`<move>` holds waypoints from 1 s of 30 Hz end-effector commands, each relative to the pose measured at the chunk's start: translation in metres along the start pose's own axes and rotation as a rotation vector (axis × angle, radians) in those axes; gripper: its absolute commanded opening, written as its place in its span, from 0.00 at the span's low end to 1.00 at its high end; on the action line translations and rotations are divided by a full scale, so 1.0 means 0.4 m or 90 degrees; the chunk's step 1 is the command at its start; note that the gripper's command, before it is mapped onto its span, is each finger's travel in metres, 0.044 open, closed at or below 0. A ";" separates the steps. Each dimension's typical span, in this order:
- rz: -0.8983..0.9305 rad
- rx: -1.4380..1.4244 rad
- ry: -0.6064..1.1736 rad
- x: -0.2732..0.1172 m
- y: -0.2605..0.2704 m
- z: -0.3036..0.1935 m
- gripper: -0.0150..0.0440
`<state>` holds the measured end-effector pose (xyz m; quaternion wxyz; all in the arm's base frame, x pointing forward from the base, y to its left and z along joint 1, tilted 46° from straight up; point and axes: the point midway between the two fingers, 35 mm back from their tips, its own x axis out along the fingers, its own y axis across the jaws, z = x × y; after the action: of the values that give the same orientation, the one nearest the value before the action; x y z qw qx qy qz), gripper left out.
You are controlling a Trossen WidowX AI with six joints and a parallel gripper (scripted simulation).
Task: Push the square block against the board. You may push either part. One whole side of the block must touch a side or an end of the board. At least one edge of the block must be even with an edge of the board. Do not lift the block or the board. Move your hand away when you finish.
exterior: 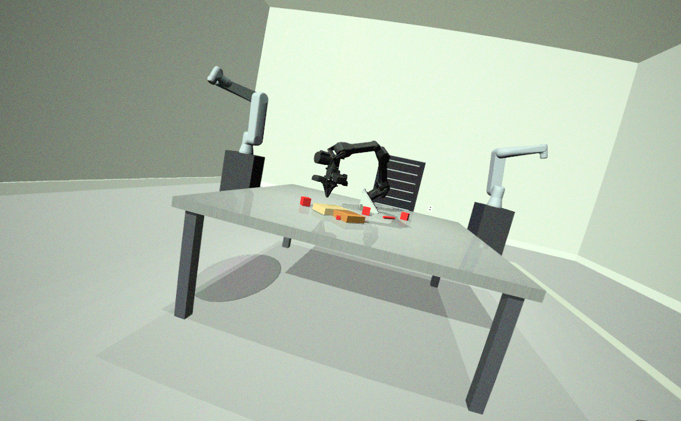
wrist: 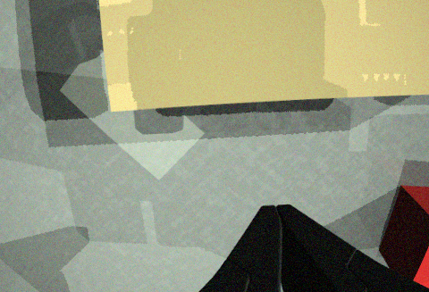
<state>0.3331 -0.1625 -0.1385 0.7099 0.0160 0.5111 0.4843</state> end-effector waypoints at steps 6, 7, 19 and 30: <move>0.004 -0.013 0.002 0.138 0.002 0.001 0.25; 0.004 -0.013 0.002 0.138 0.002 0.001 0.25; 0.004 -0.013 0.002 0.138 0.000 0.027 0.25; 0.003 -0.013 0.002 0.137 -0.001 0.062 0.25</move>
<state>0.3470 -0.1148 -0.1684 0.7068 0.0099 0.5089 0.4913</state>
